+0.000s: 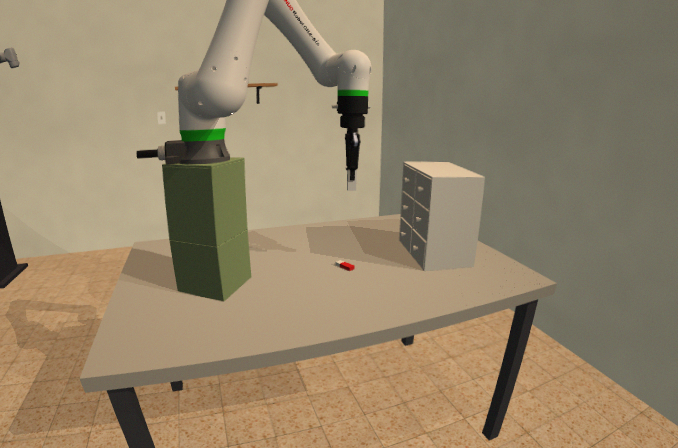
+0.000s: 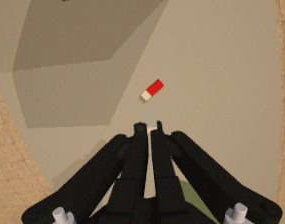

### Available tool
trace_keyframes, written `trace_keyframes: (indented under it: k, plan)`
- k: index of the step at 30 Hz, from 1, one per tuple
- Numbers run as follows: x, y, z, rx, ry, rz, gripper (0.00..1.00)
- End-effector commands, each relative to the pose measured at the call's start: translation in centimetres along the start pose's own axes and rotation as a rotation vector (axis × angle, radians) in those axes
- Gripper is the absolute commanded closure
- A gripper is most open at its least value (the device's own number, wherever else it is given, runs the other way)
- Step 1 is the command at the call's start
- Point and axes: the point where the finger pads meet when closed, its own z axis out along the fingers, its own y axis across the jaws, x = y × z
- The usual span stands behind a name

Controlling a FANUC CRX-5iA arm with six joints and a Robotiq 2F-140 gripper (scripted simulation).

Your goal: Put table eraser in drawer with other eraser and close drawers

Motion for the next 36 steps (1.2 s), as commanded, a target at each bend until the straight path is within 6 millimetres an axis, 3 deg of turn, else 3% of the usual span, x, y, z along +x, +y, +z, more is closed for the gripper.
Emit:
trace_keyframes:
  k: [1, 6, 11, 12, 14, 16, 20, 24, 29, 33, 34, 36]
  plan:
    - [0.1, 0.1, 0.0, 0.001, 0.001, 0.003, 1.0]
    - [0.7, -1.2, 1.3, 0.035, 0.031, -0.005, 1.0]
    - [3.5, -6.1, 6.6, 0.16, 0.191, -0.02, 1.0]
    - [3.5, -6.1, 6.6, 0.16, 0.191, -0.02, 1.0]
    - [5.2, -7.5, 8.8, 0.199, 0.298, -0.015, 1.0]
    - [6.1, -7.8, 9.7, 0.208, 0.359, -0.01, 1.0]
    - [7.7, -7.3, 11.0, 0.202, 0.487, 0.0, 1.0]
    - [9.7, -3.7, 11.3, 0.116, 0.711, 0.011, 1.0]
    - [10.1, -0.5, 10.3, 0.023, 0.848, 0.005, 1.0]
    - [10.2, 0.2, 10.0, 0.002, 0.873, 0.003, 1.0]
    - [10.2, 0.2, 10.0, 0.002, 0.873, 0.003, 0.8]
    - [10.2, 0.2, 10.0, 0.002, 0.873, 0.003, 0.8]
